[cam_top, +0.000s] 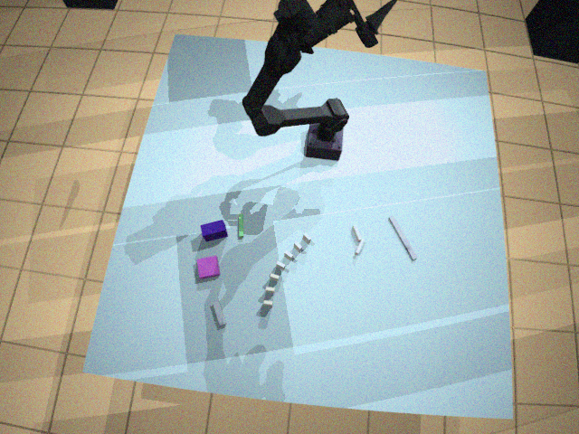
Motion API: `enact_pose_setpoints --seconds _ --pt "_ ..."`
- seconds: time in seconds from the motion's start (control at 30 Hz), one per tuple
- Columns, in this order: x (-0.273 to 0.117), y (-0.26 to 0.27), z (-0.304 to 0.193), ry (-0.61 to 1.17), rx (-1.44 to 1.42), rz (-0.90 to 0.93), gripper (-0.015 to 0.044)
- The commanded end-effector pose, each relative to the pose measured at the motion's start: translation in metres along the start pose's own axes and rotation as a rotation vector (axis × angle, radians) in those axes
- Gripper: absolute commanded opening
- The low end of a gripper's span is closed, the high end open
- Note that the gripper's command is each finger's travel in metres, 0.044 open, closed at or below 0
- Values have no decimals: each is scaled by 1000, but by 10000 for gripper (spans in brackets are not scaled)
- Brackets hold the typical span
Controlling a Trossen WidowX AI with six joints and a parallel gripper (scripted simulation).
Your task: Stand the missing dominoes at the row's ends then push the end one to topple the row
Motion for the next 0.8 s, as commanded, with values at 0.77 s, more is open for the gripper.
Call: enact_pose_setpoints --seconds 0.77 --pt "96 306 -30 669 741 1035 440"
Point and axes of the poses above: the point midway between the two fingers, 35 mm back from their tips, its own x axis out along the fingers, its own y axis across the jaws, z = x × y, the point moved 1 cm from there along -x, back along the fingers, and after that the axes turned 1 degree about -x, right-handed, at the moved point
